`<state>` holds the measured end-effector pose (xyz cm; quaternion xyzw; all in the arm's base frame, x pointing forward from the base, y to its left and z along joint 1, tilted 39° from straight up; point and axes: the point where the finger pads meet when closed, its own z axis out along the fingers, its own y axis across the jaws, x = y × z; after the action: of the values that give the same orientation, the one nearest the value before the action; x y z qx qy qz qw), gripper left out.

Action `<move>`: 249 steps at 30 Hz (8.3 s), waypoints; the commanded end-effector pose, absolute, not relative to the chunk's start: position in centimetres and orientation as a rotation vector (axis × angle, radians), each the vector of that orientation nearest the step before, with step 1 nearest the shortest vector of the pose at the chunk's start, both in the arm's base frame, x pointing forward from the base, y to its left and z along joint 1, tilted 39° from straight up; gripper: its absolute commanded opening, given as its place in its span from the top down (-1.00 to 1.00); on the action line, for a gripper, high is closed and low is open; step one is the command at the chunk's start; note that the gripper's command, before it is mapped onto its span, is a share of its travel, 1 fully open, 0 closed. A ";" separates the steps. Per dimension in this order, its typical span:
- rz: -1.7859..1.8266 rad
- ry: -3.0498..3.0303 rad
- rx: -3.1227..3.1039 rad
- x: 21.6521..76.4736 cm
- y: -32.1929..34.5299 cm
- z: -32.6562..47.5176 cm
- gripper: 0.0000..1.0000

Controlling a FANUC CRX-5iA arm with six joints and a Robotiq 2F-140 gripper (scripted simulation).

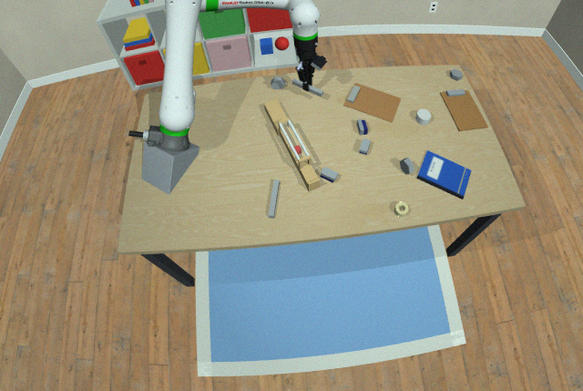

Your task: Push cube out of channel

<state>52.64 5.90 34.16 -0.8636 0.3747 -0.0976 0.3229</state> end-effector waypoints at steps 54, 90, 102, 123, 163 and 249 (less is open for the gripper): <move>-0.008 1.561 -1.891 37.6 -2.0 26.8 0.80; -0.008 1.561 -1.891 39.9 0.7 22.4 0.80; -0.008 1.561 -1.891 39.9 0.7 22.4 0.80; -0.008 1.561 -1.891 39.9 0.6 22.3 0.80; -0.008 1.561 -1.891 41.8 -5.1 19.7 0.80; -0.008 1.561 -1.891 39.0 -8.4 25.0 0.39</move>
<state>39.07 -8.25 24.80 -0.7258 0.5994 -0.0030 0.3376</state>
